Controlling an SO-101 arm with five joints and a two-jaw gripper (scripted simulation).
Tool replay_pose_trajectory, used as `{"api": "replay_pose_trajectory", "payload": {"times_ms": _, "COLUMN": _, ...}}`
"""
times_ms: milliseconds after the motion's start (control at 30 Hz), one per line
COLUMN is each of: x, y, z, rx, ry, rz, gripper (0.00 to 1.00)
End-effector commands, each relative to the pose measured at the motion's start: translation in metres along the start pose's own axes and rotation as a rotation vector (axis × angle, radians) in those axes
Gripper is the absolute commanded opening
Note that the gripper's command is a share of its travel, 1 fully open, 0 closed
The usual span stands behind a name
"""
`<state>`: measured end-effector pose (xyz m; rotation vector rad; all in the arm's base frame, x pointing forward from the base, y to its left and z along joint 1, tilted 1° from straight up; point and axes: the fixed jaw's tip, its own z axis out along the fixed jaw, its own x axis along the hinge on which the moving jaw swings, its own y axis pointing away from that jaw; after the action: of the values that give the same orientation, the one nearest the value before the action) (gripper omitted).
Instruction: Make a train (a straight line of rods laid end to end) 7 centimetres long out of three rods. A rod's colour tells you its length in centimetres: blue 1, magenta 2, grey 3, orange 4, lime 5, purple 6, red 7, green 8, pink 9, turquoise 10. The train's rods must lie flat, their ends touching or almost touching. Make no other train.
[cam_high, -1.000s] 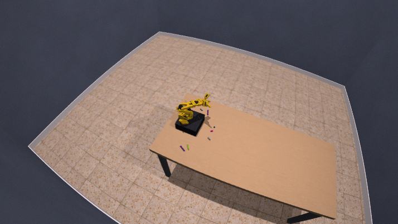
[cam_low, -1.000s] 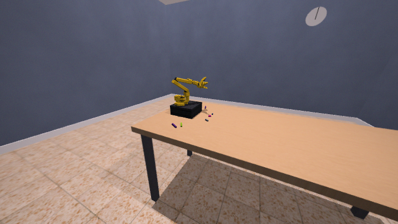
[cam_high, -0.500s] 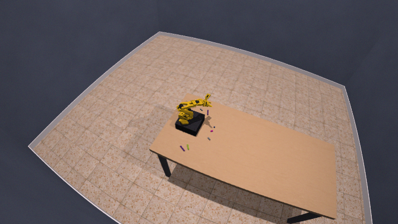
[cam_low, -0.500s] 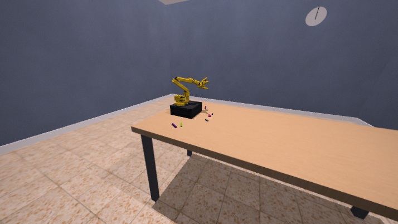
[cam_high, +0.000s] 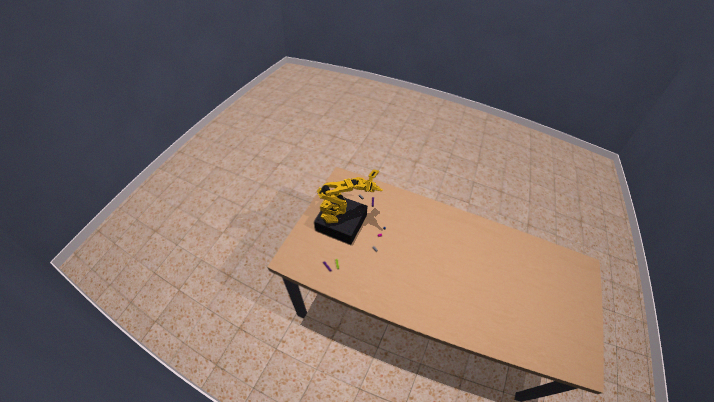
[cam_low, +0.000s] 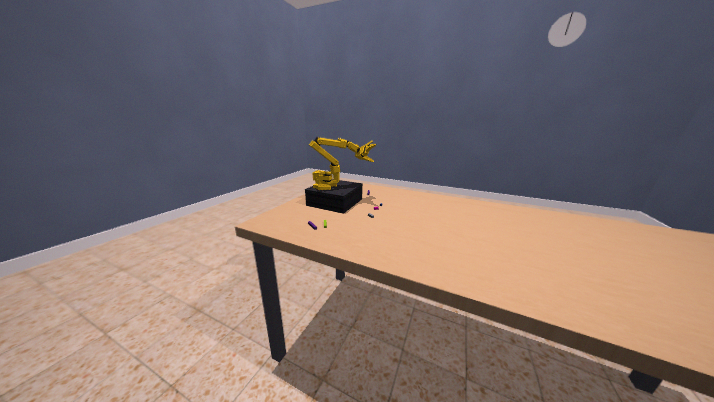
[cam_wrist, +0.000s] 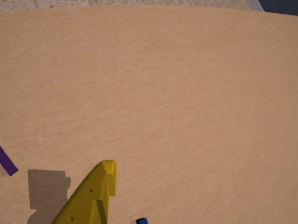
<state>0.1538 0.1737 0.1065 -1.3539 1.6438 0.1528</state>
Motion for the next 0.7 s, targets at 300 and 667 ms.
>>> {"api": "replay_pose_trajectory", "payload": {"times_ms": 300, "x": 0.01, "y": -0.004, "z": 0.0, "rx": -0.02, "ry": 0.082, "rz": -0.078, "gripper": 1.0}}
{"api": "replay_pose_trajectory", "payload": {"times_ms": 667, "x": 0.016, "y": -0.005, "z": -0.001, "rx": -0.037, "ry": 0.124, "rz": -0.131, "gripper": 1.0}}
